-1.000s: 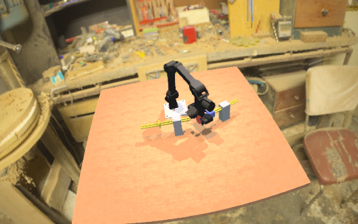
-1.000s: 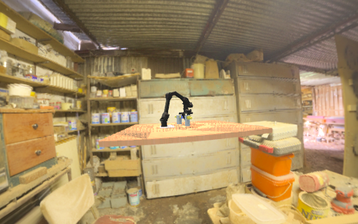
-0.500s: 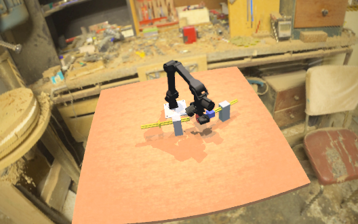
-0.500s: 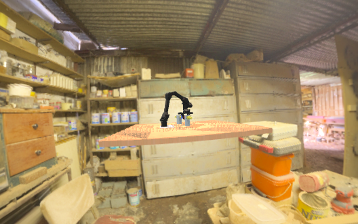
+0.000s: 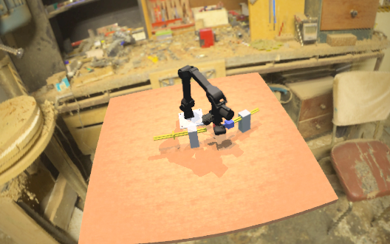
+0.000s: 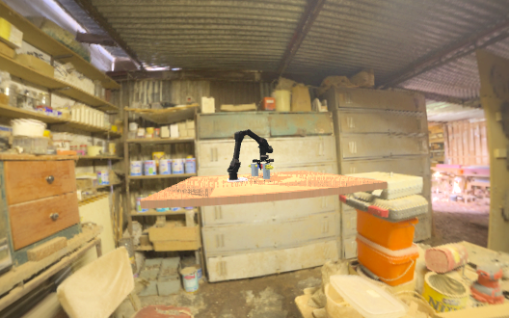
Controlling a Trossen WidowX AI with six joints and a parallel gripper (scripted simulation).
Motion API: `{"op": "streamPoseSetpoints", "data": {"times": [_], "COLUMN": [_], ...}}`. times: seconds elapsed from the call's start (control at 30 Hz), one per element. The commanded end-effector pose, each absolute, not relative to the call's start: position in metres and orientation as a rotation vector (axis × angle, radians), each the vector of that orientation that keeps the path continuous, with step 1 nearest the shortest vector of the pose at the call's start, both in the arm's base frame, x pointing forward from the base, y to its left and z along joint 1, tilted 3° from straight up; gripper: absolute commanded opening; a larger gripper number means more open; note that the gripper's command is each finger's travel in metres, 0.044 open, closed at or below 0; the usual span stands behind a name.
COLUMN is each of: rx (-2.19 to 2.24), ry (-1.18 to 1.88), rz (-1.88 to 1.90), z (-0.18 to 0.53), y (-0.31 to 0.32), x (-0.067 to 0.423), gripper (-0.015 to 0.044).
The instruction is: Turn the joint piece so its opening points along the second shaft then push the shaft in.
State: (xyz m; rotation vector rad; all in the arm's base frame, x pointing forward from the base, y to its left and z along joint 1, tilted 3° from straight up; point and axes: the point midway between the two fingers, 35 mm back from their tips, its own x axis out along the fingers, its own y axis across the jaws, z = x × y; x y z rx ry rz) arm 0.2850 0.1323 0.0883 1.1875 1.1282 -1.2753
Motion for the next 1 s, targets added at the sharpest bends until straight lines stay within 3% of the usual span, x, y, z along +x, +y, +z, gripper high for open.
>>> {"op": "streamPoseSetpoints", "data": {"times": [0.0,0.33,0.5,0.6,0.97], "rx": [1.194,1.188,1.188,1.188,1.188], "ry": [1.119,1.127,1.127,1.127,1.127], "rz": [-1.286,-1.277,-1.277,-1.277,-1.277], "z": [0.0884,0.0883,0.0883,0.0883,0.0883], "y": [0.1323,0.1323,0.1323,0.1323,0.1323], "x": [0.2845,0.2849,0.2849,0.2849,0.2849], "gripper": [0.0,0.0,0.0131,0.0147,0.0436]}}
